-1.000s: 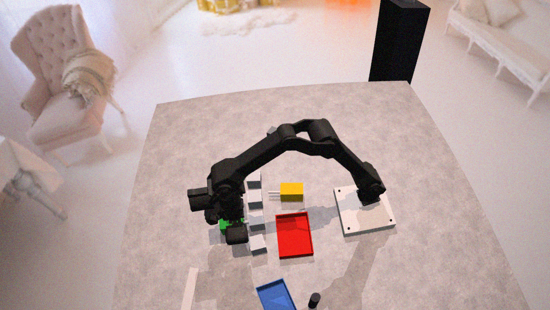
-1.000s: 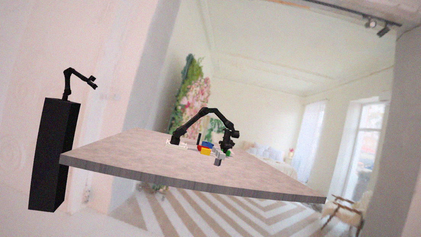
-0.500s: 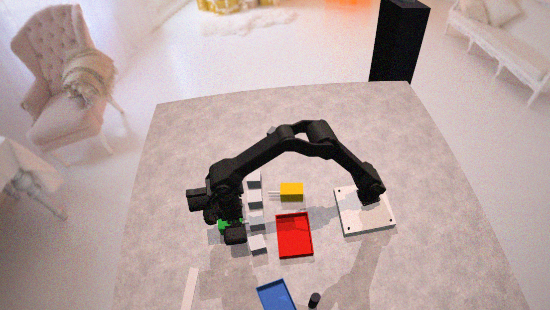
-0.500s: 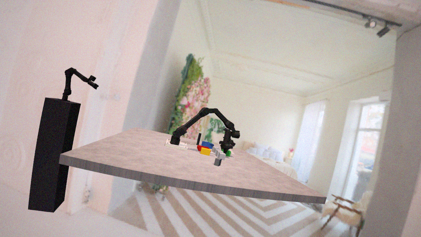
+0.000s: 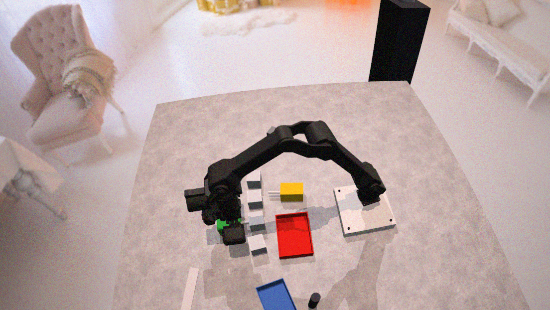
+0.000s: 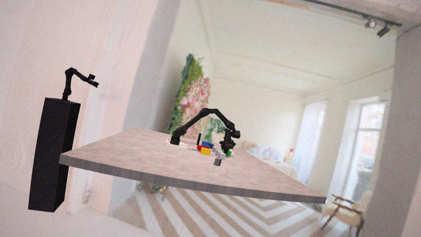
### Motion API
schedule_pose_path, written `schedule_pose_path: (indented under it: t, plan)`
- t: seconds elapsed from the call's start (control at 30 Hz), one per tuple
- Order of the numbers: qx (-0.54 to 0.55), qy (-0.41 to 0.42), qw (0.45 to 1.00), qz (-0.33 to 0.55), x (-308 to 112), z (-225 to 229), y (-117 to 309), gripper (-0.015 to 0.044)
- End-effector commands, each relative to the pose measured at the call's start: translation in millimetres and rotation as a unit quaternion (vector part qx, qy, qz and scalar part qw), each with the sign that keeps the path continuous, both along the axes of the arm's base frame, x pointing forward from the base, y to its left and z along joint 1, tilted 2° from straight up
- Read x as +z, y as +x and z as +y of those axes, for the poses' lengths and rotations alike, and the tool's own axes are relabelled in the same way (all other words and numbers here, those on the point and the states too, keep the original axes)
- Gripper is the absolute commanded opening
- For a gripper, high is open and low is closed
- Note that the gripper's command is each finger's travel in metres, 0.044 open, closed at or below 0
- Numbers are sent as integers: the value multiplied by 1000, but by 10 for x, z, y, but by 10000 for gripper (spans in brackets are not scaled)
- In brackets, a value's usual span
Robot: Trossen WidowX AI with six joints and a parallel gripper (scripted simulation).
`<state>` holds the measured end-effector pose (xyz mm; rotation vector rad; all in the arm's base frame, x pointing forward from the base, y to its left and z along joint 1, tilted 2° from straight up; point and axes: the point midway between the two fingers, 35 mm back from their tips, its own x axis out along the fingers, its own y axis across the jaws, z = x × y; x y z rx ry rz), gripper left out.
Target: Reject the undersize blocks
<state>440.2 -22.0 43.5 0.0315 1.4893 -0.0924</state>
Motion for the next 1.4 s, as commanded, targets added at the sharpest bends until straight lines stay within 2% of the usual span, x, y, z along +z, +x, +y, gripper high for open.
schedule_pose_path:
  t: [0.0, 1.37]
  plan:
    - [1, -2, 1000, -9, 39, -7, 59, 0]
    - [1, -2, 1000, -12, 49, -17, 172, 0]
